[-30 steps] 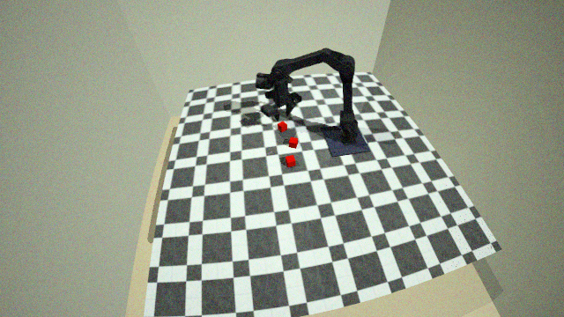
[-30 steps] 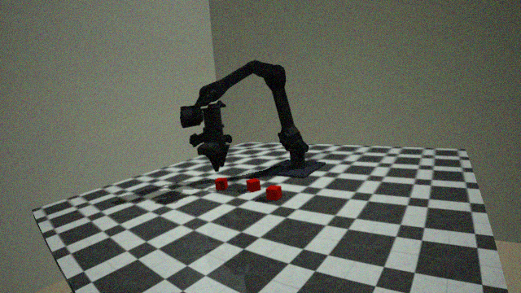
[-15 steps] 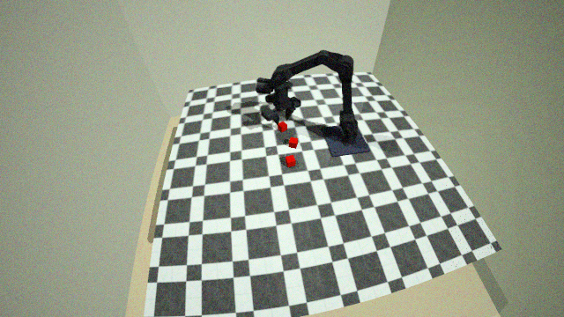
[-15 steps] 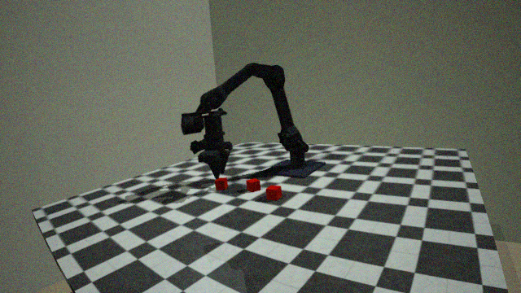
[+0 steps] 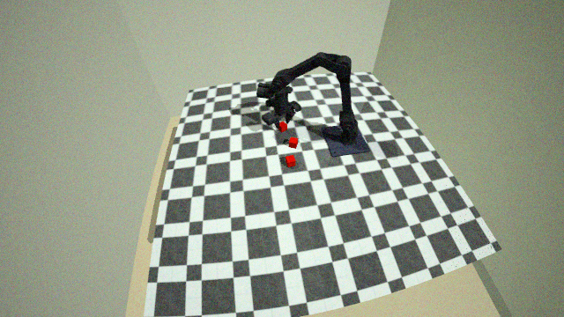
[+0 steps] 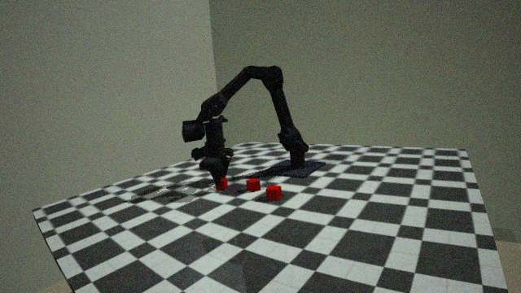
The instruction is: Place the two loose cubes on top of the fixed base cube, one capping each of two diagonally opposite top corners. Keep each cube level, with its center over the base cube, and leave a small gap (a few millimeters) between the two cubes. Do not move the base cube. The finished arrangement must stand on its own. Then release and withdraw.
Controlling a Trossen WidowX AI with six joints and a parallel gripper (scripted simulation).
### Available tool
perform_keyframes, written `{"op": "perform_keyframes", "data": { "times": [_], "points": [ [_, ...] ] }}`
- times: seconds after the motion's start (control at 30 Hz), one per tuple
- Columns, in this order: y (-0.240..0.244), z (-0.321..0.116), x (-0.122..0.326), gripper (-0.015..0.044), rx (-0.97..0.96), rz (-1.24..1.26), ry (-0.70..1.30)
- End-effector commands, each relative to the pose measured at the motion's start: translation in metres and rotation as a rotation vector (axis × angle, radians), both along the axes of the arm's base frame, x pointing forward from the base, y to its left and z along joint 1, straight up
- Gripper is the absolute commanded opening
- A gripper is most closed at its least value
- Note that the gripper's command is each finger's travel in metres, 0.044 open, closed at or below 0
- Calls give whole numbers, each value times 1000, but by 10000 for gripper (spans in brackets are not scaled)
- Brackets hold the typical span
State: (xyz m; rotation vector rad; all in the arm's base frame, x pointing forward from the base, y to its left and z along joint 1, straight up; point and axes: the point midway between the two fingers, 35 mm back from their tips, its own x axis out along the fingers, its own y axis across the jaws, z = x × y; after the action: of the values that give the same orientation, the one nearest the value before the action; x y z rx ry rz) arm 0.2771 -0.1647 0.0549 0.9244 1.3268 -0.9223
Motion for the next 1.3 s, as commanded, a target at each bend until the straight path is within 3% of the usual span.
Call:
{"op": "perform_keyframes", "data": {
  "times": [0.0, 0.17, 1.27],
  "points": [
    [1, -5, 0, 239, 9, -5, 3],
    [1, -5, 0, 107, 9, -5, 3],
    [0, 85, 0, 105, 8, -5, 2]
  ]
}}
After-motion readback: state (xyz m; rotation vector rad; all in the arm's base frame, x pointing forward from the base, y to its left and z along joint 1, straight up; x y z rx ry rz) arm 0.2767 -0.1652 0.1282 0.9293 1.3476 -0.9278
